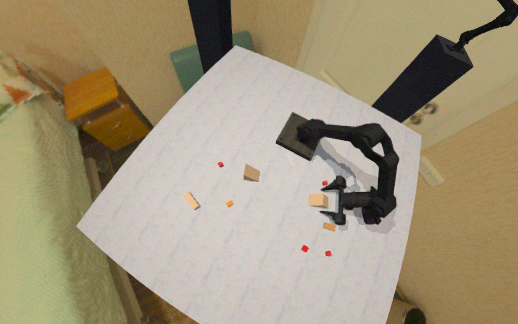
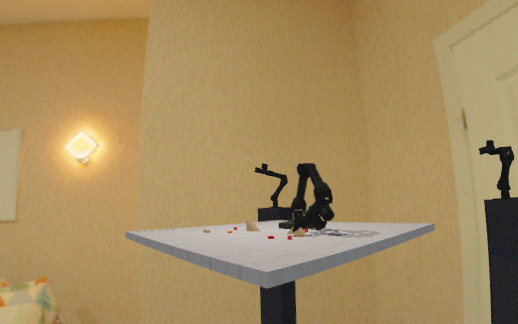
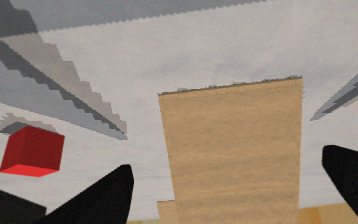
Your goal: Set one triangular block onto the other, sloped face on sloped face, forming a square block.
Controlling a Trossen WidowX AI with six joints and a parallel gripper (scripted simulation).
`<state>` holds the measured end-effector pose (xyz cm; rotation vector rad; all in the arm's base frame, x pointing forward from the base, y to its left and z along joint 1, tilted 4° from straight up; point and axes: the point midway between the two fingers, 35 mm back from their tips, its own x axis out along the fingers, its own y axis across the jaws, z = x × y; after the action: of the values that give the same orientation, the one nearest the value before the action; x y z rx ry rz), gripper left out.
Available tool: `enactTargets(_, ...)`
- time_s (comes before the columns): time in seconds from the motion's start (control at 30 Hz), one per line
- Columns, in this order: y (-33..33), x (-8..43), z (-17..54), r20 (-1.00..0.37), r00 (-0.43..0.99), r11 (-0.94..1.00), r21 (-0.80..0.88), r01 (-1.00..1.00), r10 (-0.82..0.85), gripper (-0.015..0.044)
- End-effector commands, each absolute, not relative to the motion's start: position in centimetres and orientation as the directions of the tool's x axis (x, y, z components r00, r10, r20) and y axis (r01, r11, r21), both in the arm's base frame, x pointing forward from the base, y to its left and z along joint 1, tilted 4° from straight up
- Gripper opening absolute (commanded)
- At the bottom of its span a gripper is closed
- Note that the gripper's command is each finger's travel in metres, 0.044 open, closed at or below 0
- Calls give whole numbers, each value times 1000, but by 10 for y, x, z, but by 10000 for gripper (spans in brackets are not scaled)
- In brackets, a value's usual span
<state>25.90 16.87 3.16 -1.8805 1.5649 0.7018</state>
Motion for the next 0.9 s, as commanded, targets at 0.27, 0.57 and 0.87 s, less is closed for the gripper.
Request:
enactTargets(0.27,165,260,26,-716,169,-141,-100,-985,-678,414)
enactTargets(0.57,165,260,26,-716,169,-141,-100,-985,-678,217)
enactTargets(0.87,165,260,27,-716,170,-141,-100,-985,-677,78)
